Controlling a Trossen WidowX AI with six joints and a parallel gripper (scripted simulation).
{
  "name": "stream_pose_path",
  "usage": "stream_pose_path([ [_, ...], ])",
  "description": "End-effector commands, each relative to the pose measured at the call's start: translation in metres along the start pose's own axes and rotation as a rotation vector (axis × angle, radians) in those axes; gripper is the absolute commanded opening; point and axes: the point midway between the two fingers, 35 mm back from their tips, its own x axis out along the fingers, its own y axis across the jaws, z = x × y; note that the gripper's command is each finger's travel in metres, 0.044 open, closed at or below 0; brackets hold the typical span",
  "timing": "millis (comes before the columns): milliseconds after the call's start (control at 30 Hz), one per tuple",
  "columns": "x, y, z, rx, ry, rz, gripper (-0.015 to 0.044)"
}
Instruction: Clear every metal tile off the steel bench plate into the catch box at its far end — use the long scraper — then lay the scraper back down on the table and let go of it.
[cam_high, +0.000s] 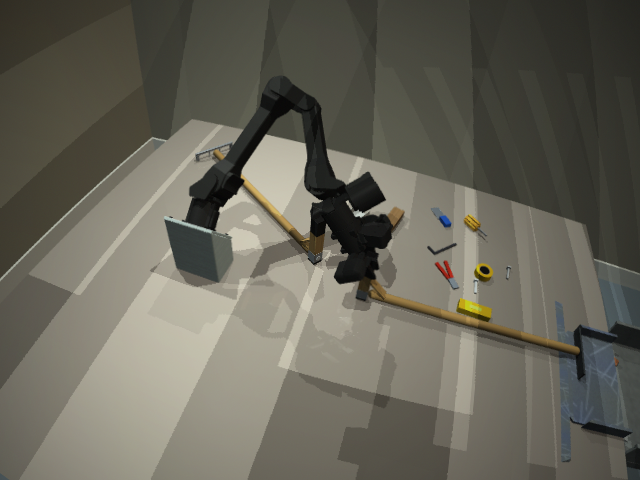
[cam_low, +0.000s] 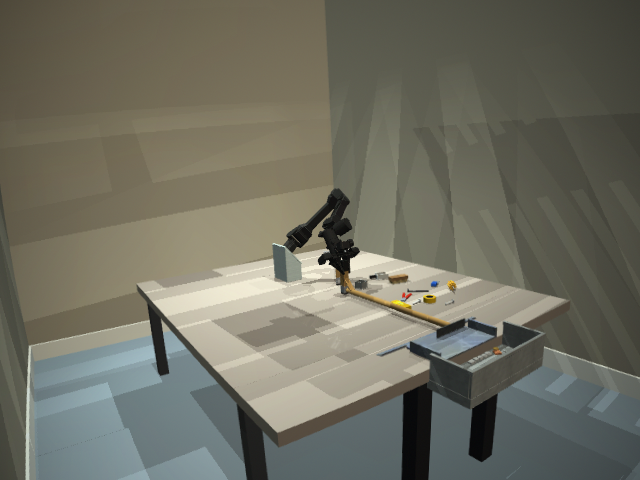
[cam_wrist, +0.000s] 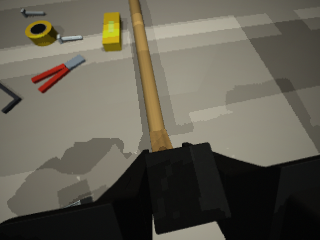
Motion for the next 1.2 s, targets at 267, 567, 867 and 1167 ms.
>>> stream_pose_path([
  [267,-0.014,0.003,-0.01,-0.012,-0.018,0.005,0.0],
  [567,-0.021,0.003,-0.021,-0.012,-0.018,0.004,0.0],
  [867,-0.028,0.003,-0.033,-0.011,-0.019,0.004,0.0],
  [1167,-0.035,0.003,-0.044,-0.01,-0.02,0.003,0.0],
])
